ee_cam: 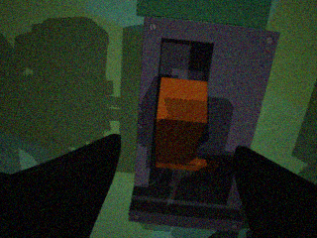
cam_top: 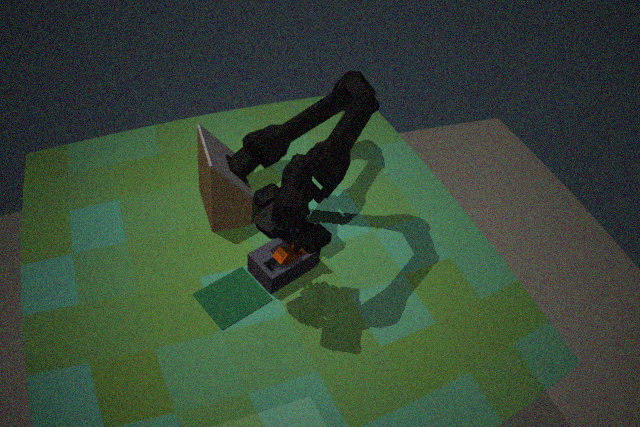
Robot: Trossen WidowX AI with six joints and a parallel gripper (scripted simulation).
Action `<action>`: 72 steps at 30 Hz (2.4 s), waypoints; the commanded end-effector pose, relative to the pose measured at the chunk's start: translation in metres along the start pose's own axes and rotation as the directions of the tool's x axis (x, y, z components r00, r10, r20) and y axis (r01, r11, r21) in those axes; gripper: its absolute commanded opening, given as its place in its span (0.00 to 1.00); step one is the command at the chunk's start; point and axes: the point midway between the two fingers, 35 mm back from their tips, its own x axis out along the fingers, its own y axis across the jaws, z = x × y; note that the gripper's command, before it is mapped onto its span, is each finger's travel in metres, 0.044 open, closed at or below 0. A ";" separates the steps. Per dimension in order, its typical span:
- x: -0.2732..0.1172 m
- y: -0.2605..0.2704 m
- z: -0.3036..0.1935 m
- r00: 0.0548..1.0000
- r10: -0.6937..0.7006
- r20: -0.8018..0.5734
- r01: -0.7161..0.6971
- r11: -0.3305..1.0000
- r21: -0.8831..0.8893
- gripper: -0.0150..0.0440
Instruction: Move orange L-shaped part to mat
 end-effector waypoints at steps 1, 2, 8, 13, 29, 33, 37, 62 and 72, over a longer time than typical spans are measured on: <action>0.009 -0.002 -0.001 1.000 0.001 -0.007 -0.001 1.000 0.010 0.73; 0.009 -0.002 -0.001 1.000 0.001 -0.007 -0.001 1.000 0.010 0.73; 0.017 -0.002 -0.001 1.000 0.001 -0.006 0.000 1.000 0.010 0.73; 0.026 -0.002 0.000 1.000 0.001 -0.005 -0.001 1.000 0.010 0.73; 0.052 -0.002 -0.001 1.000 0.001 -0.007 -0.001 1.000 0.010 0.73; 0.057 -0.002 -0.002 1.000 0.002 -0.009 -0.002 1.000 0.009 0.73; 0.054 0.000 -0.001 1.000 0.002 -0.002 -0.002 1.000 0.001 0.60; 0.049 0.000 -0.001 1.000 0.001 -0.003 -0.001 1.000 0.003 0.25; 0.033 -0.002 -0.001 1.000 0.001 -0.005 -0.001 1.000 0.007 0.25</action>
